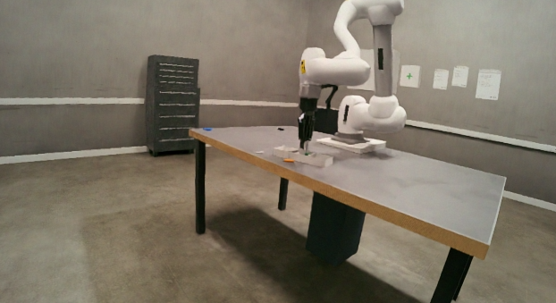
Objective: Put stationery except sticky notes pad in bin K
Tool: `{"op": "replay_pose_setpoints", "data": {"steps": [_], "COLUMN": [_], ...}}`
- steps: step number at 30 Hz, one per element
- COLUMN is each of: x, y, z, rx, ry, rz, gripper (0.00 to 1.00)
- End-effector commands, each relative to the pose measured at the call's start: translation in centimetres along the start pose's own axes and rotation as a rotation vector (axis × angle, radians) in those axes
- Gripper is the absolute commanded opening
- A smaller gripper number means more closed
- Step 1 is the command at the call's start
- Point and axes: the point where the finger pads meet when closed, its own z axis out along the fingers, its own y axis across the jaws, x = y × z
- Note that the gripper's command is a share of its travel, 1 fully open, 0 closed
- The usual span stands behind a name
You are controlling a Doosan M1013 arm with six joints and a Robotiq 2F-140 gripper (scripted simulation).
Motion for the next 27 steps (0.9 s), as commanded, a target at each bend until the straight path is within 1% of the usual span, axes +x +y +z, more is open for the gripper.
{"op": "replay_pose_setpoints", "data": {"steps": [1,6,7,24,27], "x": [0.0,0.0,0.0,0.0,0.0], "y": [0.0,0.0,0.0,0.0,0.0], "z": [-0.01,-0.01,-0.01,-0.01,-0.41], "rx": [0.0,0.0,0.0,0.0,0.0], "ry": [0.0,0.0,0.0,0.0,0.0], "rz": [0.0,0.0,0.0,0.0,0.0], "gripper": [0.2,0.2,0.26,0.26,0.26]}}
